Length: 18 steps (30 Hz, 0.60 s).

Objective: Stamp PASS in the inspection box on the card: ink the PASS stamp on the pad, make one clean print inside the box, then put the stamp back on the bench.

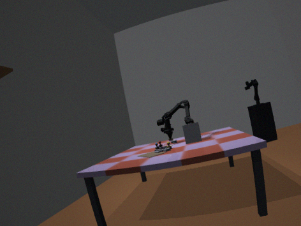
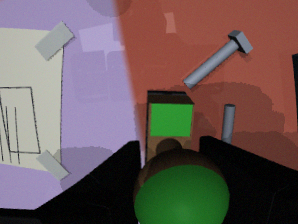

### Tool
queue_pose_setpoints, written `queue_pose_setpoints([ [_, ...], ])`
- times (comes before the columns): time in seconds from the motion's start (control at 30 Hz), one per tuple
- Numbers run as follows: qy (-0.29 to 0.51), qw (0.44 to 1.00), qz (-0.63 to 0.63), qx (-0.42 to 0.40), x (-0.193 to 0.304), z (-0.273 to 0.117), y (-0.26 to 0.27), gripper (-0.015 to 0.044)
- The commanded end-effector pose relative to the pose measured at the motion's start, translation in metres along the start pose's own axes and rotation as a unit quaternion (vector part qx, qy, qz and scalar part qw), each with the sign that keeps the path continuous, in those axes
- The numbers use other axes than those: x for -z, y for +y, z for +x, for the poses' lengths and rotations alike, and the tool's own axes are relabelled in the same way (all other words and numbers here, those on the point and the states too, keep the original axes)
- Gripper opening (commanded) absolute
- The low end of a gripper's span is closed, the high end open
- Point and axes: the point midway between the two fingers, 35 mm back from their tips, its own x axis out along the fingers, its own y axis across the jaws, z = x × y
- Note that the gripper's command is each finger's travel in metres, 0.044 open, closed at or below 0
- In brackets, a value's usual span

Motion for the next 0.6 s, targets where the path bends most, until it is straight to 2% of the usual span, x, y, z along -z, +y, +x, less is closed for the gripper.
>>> queue_pose_setpoints([
  [0.0,0.001,1.000,-0.003,-0.001,0.001,0.007,0.001,0.0000],
  [0.57,0.001,1.000,-0.003,0.002,0.003,0.035,-0.001,0.0000],
])
